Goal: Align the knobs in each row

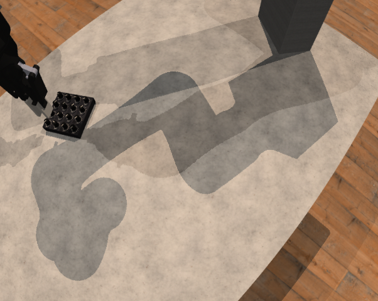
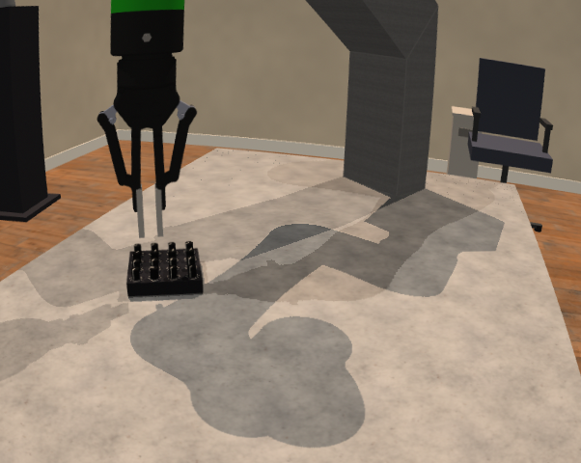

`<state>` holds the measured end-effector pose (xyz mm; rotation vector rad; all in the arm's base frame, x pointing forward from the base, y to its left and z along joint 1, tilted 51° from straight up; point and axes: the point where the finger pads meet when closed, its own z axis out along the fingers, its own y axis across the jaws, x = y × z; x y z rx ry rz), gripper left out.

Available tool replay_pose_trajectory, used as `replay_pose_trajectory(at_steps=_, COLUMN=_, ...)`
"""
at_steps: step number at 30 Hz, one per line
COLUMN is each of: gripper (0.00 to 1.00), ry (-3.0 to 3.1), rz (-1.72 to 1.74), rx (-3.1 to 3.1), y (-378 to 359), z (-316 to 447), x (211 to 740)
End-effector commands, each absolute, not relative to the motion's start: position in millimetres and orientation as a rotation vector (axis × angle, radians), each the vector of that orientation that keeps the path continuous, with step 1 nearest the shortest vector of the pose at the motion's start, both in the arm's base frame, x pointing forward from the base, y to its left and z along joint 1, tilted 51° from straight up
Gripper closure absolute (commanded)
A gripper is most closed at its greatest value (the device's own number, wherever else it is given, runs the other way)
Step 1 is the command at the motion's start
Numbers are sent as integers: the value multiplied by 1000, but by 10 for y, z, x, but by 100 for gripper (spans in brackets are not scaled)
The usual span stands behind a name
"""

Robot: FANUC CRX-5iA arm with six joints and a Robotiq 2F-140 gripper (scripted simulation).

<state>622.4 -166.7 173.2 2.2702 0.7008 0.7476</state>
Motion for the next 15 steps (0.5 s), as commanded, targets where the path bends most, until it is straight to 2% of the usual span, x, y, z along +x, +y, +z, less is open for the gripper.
replay_pose_trajectory(at_steps=1, gripper=88, ry=701, rz=748, rx=2270, y=-1666, z=1733, x=6225)
replay_pose_trajectory(at_steps=15, gripper=88, ry=701, rz=749, rx=2269, y=-1681, z=1708, x=6250)
